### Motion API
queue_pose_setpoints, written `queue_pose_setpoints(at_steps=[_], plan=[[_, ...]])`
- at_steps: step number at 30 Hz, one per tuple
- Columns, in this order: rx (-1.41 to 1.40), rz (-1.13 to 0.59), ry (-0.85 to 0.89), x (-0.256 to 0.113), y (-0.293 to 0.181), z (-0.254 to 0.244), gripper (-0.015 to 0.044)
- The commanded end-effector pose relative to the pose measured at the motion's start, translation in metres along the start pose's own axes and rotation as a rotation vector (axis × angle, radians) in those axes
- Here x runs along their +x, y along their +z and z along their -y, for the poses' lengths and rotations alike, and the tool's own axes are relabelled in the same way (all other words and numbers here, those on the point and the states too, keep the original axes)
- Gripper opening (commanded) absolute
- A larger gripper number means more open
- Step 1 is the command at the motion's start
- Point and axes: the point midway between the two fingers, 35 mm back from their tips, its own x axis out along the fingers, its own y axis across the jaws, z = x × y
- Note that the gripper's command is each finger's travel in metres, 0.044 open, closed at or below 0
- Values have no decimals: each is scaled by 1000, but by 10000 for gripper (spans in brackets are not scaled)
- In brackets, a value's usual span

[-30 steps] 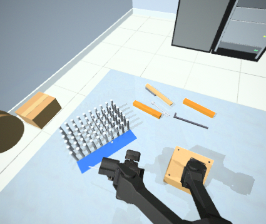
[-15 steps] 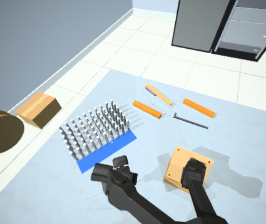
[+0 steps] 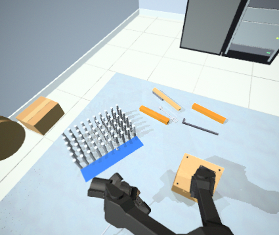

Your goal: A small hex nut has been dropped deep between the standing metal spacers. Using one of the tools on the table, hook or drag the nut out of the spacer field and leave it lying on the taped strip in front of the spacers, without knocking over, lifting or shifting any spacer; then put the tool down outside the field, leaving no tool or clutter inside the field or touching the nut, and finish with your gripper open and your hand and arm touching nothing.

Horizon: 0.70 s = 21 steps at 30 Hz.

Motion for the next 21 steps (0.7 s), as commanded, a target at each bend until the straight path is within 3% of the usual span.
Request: queue_pose_setpoints(at_steps=[1,21], plan=[[-149,7,26,-2,9,-4,0],[-825,53,141,-5,41,-24,0]])
